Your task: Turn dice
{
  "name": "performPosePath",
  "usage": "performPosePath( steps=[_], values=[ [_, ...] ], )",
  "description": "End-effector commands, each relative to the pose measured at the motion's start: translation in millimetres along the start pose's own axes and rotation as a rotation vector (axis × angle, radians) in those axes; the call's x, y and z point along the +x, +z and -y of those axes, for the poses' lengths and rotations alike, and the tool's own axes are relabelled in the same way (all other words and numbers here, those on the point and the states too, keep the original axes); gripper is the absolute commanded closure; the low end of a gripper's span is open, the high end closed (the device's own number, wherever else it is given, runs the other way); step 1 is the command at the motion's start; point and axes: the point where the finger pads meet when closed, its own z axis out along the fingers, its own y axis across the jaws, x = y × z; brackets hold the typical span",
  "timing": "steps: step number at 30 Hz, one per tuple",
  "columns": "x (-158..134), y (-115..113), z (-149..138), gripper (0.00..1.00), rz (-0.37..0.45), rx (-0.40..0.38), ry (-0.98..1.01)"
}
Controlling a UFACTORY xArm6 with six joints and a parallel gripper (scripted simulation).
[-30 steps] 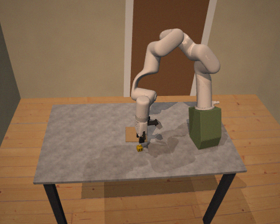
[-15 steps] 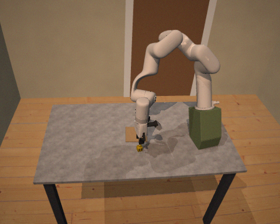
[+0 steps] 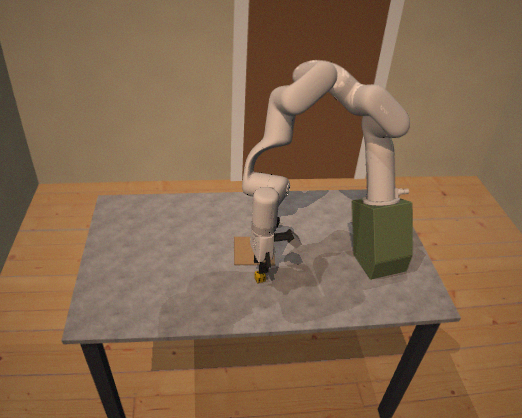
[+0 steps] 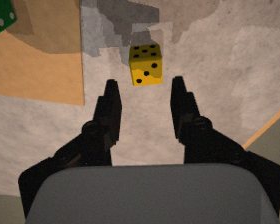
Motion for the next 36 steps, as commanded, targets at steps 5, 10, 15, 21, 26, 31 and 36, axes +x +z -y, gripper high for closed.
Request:
performPosePath(
  steps=[5,10,15,21,26,31,36],
  values=[
    [-2,9,0,0.53,0.003,-0.001,0.001],
    [-2,14,0,0.53,0.003,-0.001,0.001],
    [-2,17,0,0.53,0.003,-0.001,0.001],
    [-2,19,0,0.53,0.003,-0.001,0.001],
    [-2,20,0,0.53,0.003,-0.001,0.001],
    [-2,20,0,0.53,0.003,-0.001,0.001],
    [-2,20,0,0.53,0.003,-0.001,0.001]
  ],
)
